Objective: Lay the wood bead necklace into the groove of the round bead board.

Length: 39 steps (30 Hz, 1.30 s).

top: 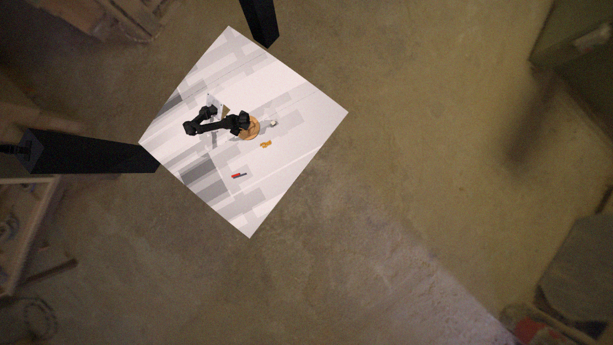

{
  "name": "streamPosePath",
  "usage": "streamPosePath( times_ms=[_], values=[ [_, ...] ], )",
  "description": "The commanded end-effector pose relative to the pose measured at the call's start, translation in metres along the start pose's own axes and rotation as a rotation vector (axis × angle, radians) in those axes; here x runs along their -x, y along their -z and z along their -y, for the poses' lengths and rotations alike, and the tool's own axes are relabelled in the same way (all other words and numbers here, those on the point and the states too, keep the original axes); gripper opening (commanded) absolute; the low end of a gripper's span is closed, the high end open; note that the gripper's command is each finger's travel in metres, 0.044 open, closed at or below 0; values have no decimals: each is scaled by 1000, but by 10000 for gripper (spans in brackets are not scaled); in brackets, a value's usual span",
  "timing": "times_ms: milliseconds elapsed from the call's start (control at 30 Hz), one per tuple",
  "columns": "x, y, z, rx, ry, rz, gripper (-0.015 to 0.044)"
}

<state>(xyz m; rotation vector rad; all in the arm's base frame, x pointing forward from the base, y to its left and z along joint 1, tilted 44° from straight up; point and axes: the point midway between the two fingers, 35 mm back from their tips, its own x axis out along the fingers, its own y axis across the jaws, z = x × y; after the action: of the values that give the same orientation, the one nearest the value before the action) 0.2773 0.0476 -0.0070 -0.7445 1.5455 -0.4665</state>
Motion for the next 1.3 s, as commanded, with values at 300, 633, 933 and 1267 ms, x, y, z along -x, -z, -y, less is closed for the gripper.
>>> streamPosePath(
  times_ms=[300, 633, 933, 1267],
  values=[
    [9, -23, -61, 1026, -7, 5, 120],
    [1, -23, -61, 1026, -7, 5, 120],
    [-3, -24, -62, 1021, -7, 14, 120],
    [-19, -24, -61, 1024, -6, 9, 120]
  ],
)
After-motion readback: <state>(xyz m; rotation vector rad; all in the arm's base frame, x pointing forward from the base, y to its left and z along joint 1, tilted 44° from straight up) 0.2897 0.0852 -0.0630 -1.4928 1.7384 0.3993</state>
